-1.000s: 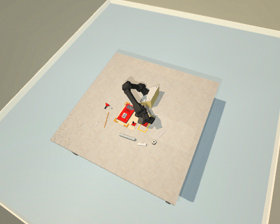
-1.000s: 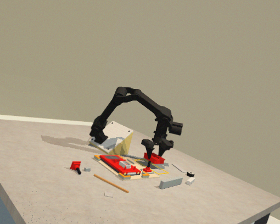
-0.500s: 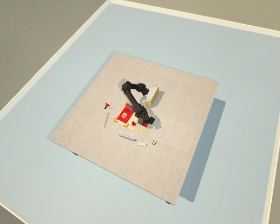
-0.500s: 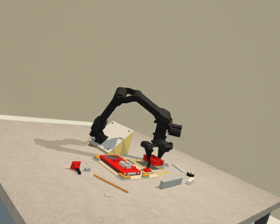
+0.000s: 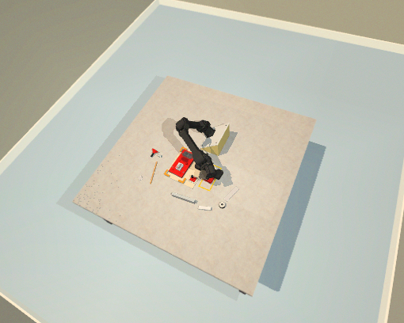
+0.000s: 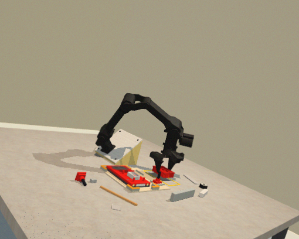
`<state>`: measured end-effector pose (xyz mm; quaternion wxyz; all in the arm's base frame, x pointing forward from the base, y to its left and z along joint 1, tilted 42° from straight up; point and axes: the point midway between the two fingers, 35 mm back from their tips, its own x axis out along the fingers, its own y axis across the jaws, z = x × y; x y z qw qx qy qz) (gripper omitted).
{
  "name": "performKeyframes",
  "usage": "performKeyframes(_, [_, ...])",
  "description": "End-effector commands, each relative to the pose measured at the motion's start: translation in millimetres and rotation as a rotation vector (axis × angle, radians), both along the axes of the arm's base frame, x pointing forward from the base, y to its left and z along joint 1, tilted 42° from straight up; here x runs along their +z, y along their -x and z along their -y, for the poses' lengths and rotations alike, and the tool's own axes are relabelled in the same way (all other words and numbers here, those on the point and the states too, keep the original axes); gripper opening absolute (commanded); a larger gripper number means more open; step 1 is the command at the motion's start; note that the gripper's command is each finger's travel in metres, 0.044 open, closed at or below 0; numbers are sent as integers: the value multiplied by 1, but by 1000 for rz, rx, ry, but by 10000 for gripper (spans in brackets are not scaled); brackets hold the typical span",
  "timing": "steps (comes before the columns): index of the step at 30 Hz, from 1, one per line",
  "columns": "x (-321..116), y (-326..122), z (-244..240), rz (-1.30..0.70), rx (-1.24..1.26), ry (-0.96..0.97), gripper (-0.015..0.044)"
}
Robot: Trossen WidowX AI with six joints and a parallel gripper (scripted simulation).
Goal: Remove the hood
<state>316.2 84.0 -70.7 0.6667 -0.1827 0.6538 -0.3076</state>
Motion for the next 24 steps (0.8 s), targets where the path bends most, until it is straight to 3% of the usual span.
performKeyframes(1, [-2,1,3,-5,6,7,0])
performKeyframes(24, [-10,2,10,-5,6,7,0])
